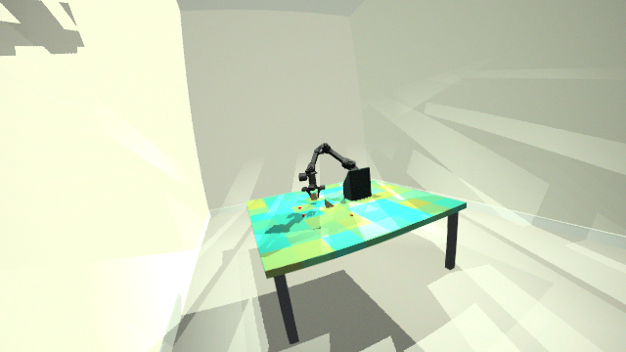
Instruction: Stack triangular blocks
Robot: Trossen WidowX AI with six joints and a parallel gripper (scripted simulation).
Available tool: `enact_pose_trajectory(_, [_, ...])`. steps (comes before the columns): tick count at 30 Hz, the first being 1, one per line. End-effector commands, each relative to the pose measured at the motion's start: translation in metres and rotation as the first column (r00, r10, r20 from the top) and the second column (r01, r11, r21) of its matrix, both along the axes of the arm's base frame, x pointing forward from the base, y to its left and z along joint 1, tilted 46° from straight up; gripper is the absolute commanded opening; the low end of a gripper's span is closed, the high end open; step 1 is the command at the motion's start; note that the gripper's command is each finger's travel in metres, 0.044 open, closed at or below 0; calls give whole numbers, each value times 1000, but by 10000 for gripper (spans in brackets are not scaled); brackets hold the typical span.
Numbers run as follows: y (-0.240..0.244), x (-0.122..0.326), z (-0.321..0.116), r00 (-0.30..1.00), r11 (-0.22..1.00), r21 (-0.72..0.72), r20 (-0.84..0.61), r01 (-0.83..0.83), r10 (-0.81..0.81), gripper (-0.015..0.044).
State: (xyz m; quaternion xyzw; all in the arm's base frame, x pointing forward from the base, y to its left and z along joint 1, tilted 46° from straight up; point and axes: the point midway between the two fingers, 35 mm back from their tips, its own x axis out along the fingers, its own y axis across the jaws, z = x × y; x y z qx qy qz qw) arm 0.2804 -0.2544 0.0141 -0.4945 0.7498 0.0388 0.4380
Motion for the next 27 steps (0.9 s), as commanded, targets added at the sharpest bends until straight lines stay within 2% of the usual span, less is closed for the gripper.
enact_pose_trajectory(1, [0, -1, 0, 1000, 1000, -3, -7, -2, 2, 0])
enact_pose_trajectory(27, [0, 0, 0, 1000, 1000, 0, 0, 0, 0, 0])
